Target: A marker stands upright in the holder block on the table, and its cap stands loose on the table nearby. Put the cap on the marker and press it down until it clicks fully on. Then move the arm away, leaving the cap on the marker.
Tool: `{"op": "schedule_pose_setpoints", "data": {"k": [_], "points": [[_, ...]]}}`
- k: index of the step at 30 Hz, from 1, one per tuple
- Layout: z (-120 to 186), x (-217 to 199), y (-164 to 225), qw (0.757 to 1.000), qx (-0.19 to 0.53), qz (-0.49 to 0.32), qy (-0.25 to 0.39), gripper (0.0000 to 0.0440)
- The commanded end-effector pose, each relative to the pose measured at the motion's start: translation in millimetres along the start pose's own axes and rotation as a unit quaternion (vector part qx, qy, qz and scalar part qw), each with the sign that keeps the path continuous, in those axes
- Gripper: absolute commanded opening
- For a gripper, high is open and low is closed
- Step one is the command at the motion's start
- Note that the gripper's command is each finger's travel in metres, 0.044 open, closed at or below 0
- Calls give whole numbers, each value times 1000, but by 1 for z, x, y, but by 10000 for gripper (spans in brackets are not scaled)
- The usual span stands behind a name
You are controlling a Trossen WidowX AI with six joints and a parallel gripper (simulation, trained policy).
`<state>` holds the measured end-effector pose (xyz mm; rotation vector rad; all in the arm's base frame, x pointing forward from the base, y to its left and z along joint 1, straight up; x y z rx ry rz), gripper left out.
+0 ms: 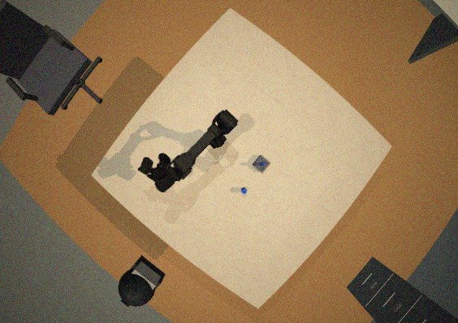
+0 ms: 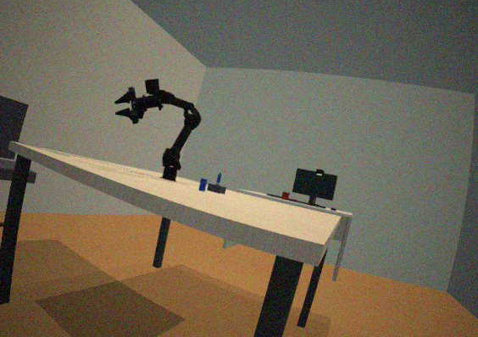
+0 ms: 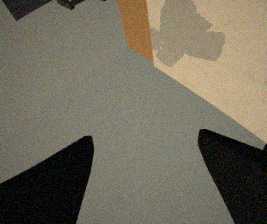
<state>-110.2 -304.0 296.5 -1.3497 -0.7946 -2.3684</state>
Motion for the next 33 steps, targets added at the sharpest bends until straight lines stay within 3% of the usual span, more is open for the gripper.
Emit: {"op": "schedule_pose_setpoints", "data": {"k": [1, 33], "points": [[-1, -6, 8, 1000, 5, 1, 13, 319], [13, -71, 70, 993, 36, 10, 116, 317]]}}
Point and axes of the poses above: the point midway between the two fingers, 35 mm back from their tips, its own z axis back along the fingers, its own x axis across the jaws, y = z × x, the point moved 2 cm from there along z, back along the fingers, and after that the axes turned 11 degrees about z, right-handed, at the moved point
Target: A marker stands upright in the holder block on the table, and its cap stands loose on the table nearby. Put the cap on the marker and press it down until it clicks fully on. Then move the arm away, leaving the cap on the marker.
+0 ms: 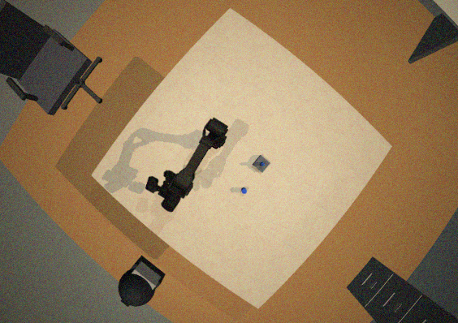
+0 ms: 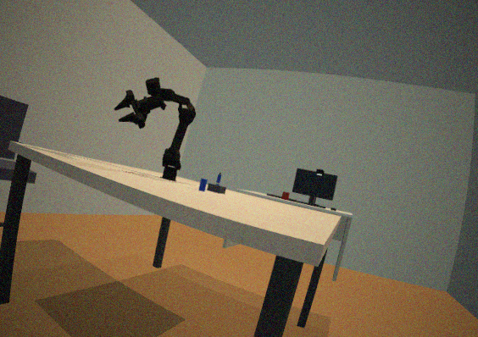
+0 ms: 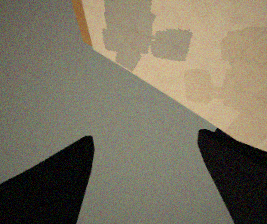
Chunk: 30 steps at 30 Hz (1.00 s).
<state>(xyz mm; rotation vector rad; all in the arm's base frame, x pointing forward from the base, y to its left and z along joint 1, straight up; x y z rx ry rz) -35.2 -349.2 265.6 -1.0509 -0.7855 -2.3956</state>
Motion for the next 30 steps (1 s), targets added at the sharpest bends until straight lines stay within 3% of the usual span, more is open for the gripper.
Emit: {"op": "schedule_pose_setpoints", "data": {"k": [1, 30], "points": [[-1, -7, 7, 1000, 3, 0, 12, 317], [12, -75, 52, 995, 14, -8, 94, 316]]}}
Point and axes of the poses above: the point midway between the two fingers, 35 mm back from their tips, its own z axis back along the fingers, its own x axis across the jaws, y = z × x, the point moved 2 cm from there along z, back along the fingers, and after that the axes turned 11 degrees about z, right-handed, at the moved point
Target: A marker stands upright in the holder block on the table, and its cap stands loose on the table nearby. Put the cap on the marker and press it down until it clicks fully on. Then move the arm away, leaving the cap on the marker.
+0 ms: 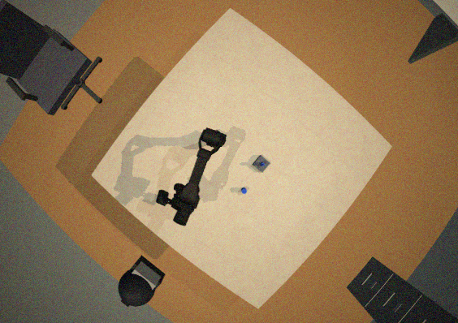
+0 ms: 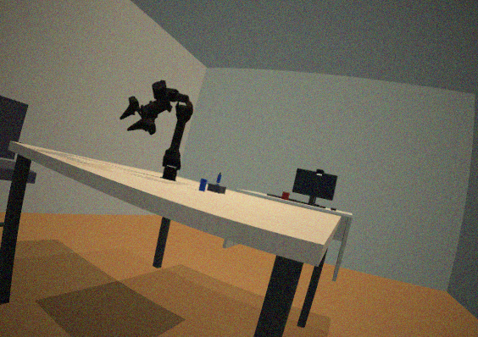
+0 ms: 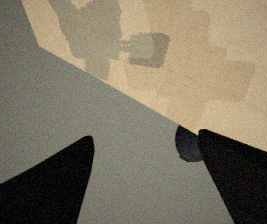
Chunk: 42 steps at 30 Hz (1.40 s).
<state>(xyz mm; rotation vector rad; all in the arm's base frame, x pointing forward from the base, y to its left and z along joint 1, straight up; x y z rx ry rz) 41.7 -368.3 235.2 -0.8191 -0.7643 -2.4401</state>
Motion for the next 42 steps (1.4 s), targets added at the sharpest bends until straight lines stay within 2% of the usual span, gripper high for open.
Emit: {"op": "schedule_pose_setpoints", "data": {"k": [1, 20, 42], "points": [[-1, -8, 5, 1000, 0, -2, 11, 316], [8, -56, 26, 998, -1, -15, 61, 317], [26, -111, 43, 992, 1, 61, 114, 317]]}}
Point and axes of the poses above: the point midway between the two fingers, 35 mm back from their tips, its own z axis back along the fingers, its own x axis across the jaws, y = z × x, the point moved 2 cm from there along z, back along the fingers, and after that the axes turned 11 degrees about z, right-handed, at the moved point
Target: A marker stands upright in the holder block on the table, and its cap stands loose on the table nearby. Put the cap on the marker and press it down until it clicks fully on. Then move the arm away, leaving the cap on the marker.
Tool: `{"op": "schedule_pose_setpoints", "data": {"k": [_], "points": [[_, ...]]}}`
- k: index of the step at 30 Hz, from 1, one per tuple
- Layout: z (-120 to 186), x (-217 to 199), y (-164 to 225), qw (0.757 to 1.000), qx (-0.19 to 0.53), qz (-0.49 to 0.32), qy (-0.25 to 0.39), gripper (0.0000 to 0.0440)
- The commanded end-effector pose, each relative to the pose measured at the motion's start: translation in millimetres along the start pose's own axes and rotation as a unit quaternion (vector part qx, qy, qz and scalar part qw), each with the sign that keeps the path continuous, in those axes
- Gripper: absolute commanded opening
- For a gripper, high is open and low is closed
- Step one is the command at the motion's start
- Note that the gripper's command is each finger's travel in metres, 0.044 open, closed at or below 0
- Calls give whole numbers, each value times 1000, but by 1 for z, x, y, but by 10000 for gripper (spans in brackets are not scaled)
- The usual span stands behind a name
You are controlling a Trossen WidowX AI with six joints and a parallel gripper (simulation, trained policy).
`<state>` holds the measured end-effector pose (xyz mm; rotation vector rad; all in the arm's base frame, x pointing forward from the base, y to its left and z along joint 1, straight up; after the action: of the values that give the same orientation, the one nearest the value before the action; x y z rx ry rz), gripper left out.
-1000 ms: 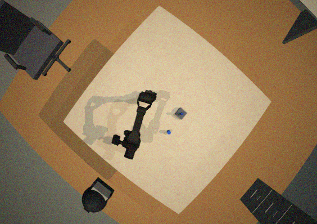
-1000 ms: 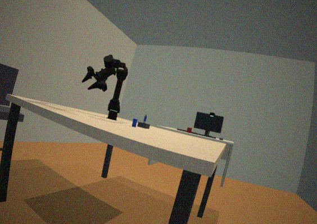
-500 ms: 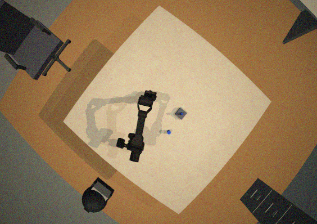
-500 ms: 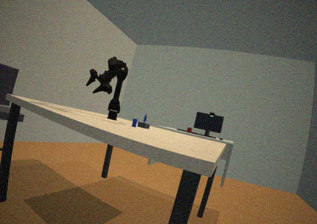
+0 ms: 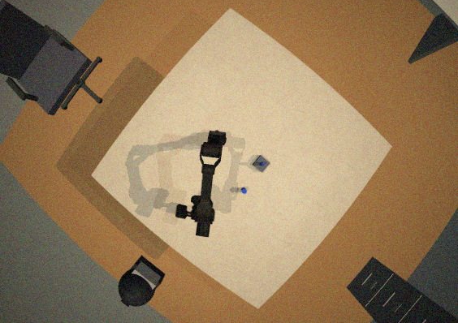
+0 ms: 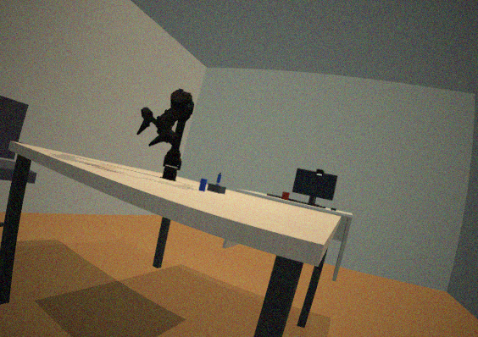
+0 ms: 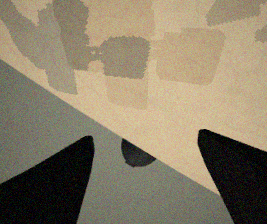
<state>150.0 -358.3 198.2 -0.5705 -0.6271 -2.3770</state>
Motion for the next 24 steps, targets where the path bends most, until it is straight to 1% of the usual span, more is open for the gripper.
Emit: {"op": "schedule_pose_setpoints", "data": {"k": [1, 24], "points": [[0, -9, 4, 1000, -2, 9, 10, 317], [14, -68, 18, 994, -6, 87, 67, 318]]}}
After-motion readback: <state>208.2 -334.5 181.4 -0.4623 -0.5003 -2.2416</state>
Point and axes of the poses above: the point midway between the two fingers, 35 mm back from their tips, its own z axis back along the fingers, its own x axis across the jaws, y = z × x, the point moved 2 cm from there along z, back along the fingers, and after that the axes turned 11 degrees about z, right-handed, at the moved point
